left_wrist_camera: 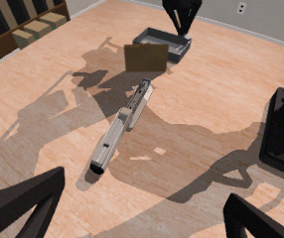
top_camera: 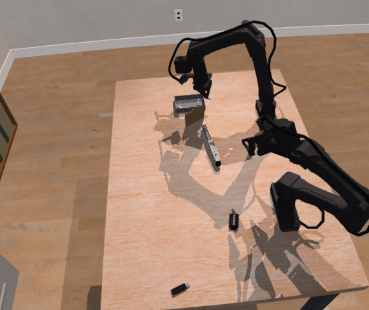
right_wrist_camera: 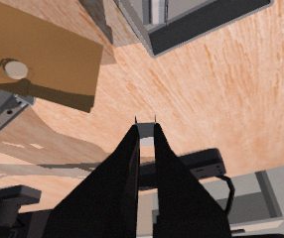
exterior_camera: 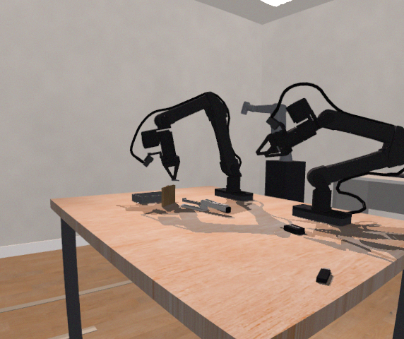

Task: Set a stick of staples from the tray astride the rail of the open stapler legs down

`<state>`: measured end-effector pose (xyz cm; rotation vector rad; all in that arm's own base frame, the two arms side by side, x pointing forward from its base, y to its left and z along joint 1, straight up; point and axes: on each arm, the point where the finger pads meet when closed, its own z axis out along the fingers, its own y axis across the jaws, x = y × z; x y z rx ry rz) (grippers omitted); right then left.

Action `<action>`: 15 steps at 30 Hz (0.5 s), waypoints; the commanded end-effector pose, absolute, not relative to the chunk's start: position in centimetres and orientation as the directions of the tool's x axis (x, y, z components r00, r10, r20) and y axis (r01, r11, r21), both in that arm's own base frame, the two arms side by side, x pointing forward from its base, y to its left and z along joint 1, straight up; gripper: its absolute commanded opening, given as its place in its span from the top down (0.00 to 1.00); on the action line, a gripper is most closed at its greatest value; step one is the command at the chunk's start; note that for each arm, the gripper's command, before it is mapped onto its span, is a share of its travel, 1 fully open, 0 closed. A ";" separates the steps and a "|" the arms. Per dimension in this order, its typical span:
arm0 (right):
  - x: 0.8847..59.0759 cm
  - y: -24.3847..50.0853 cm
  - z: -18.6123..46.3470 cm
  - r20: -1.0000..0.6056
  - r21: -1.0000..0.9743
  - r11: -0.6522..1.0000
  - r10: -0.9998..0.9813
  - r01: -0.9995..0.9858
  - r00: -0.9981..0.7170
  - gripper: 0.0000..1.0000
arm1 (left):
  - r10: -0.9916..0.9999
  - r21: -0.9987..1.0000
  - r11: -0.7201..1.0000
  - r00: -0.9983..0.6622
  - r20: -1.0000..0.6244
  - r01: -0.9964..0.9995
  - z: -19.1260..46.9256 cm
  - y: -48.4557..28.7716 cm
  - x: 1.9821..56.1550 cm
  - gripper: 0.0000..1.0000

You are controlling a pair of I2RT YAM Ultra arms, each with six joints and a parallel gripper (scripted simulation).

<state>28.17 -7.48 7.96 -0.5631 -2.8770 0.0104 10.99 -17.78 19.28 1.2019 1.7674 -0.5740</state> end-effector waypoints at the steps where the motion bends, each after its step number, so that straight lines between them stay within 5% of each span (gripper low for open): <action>1: 27.4 -3.3 9.6 0.130 0.048 0.928 0.362 0.370 -0.923 0.96 | 0.468 0.109 0.425 -0.116 -0.876 0.898 19.9 -17.7 11.0 0.00; 15: 30.4 6.4 7.1 0.216 0.026 0.948 0.304 0.316 -0.928 0.96 | 0.468 0.109 0.425 -0.116 -0.876 0.898 19.9 -17.7 11.0 0.00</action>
